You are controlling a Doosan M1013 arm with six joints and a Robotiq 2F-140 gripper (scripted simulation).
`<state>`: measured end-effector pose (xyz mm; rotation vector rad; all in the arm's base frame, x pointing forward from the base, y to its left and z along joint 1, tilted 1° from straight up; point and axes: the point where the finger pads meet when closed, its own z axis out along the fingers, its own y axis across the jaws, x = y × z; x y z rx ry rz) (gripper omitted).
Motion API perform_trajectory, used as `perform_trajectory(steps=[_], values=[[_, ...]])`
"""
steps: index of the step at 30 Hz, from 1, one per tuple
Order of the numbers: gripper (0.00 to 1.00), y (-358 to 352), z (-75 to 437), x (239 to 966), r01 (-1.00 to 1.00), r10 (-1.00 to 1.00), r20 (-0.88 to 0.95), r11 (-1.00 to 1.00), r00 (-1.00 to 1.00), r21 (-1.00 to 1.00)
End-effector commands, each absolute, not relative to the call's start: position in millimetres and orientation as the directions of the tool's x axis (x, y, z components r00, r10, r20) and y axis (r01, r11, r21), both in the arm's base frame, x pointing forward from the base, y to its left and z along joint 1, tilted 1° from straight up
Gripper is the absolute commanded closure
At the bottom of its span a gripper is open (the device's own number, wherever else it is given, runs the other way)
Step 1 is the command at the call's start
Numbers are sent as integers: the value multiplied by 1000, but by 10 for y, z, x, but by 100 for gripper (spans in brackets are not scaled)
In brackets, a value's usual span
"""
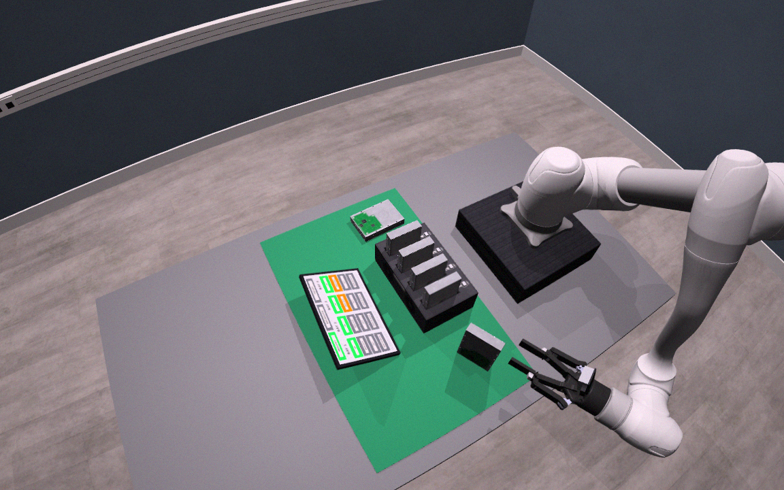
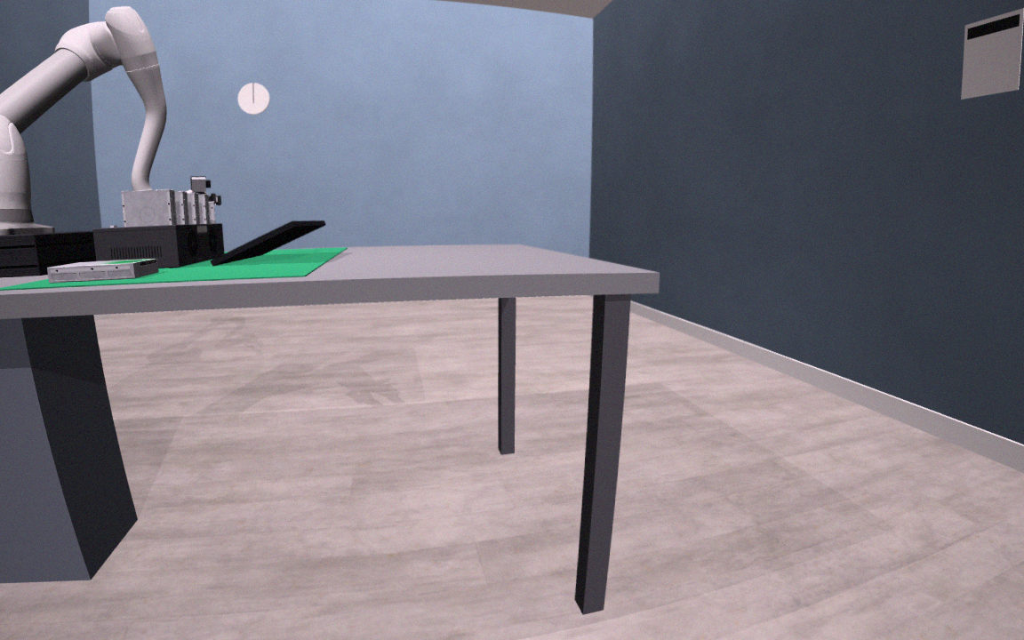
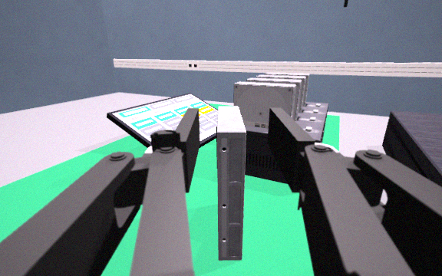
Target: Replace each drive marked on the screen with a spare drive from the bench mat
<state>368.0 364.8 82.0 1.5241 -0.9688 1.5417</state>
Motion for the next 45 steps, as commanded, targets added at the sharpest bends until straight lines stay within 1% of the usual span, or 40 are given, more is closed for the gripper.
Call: perform_trajectory(steps=[1, 12, 24, 45], values=[[60, 3650, 921, 3680, -901, -1, 1000, -434, -12, -11], [60, 3650, 1242, 3676, -901, -1, 1000, -434, -12, -11], [60, 3650, 1438, 3674, -901, -1, 1000, -434, -12, -11], [60, 3647, 1514, 3673, -901, -10, 1000, -433, -7, -11]])
